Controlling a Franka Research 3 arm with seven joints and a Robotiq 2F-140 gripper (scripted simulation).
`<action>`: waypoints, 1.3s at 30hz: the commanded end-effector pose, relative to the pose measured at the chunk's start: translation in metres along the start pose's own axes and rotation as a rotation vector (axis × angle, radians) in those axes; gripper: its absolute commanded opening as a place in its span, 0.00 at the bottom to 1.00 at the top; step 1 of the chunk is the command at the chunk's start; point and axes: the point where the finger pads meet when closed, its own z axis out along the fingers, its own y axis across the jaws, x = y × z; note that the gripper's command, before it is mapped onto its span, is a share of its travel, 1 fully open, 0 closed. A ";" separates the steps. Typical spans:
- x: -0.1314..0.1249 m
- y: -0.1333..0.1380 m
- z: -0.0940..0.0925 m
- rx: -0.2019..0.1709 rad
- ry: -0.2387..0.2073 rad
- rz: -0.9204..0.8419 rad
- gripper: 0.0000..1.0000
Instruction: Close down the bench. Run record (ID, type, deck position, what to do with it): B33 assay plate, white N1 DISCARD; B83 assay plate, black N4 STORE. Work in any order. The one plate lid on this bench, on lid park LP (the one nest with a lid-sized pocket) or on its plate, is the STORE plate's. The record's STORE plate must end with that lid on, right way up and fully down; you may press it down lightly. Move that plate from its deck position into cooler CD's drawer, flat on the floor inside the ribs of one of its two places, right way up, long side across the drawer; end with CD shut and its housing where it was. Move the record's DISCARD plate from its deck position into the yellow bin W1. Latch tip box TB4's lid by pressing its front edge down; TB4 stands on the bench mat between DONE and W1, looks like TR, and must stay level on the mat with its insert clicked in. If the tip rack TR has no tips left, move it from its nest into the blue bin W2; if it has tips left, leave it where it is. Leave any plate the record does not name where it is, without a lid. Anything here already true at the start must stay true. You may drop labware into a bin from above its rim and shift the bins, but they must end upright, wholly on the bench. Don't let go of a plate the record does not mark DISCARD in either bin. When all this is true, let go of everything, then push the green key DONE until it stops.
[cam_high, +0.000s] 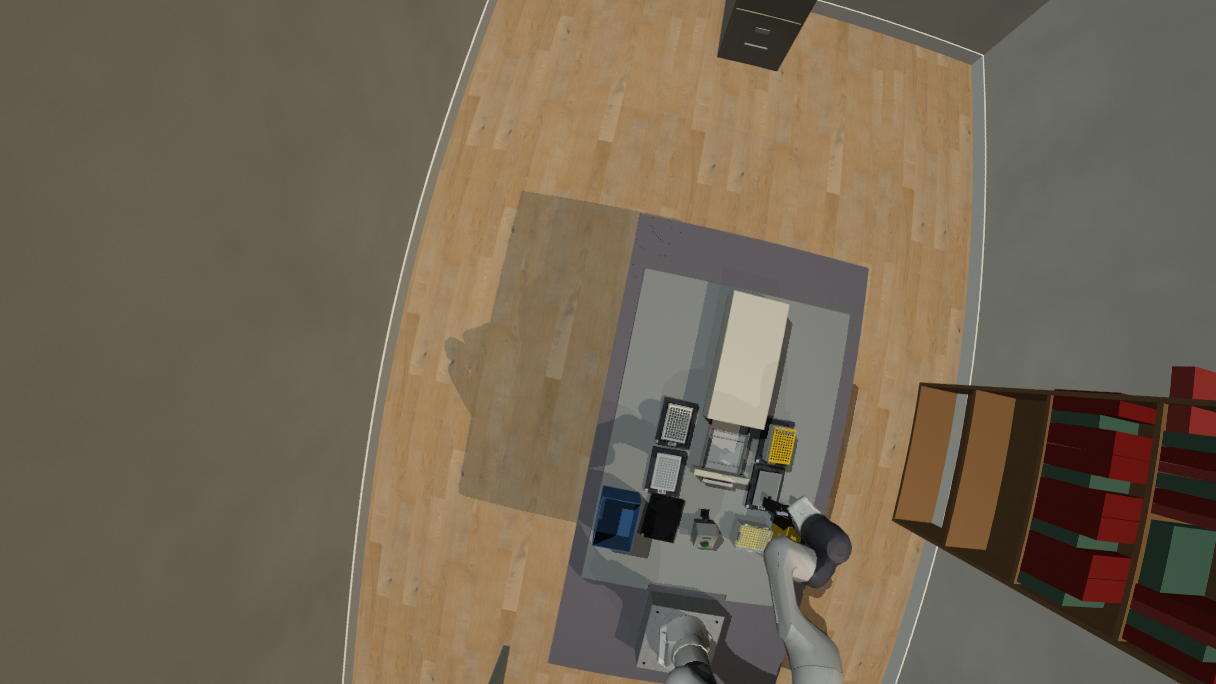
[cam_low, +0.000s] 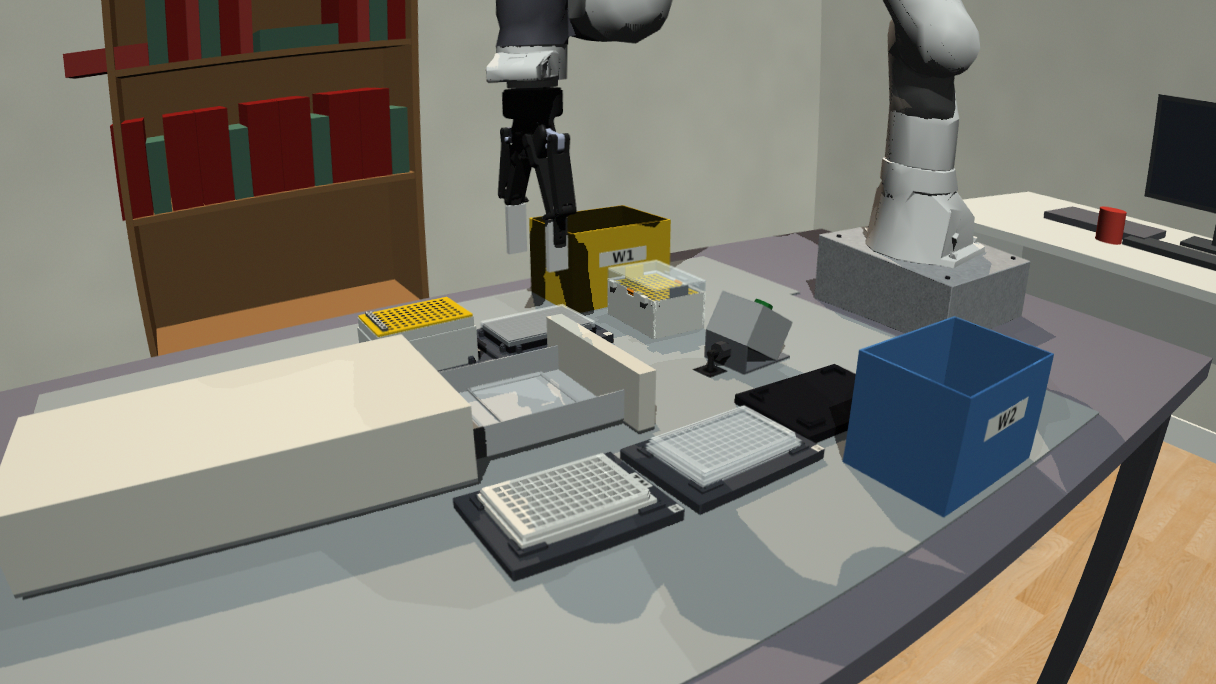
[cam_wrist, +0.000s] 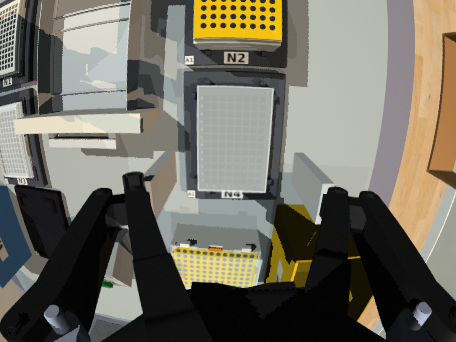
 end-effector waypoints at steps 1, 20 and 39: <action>0.001 0.000 0.005 -0.004 0.005 0.004 0.66; 0.001 0.000 0.028 -0.004 0.005 0.004 0.66; 0.002 0.001 0.051 -0.004 0.005 0.004 0.66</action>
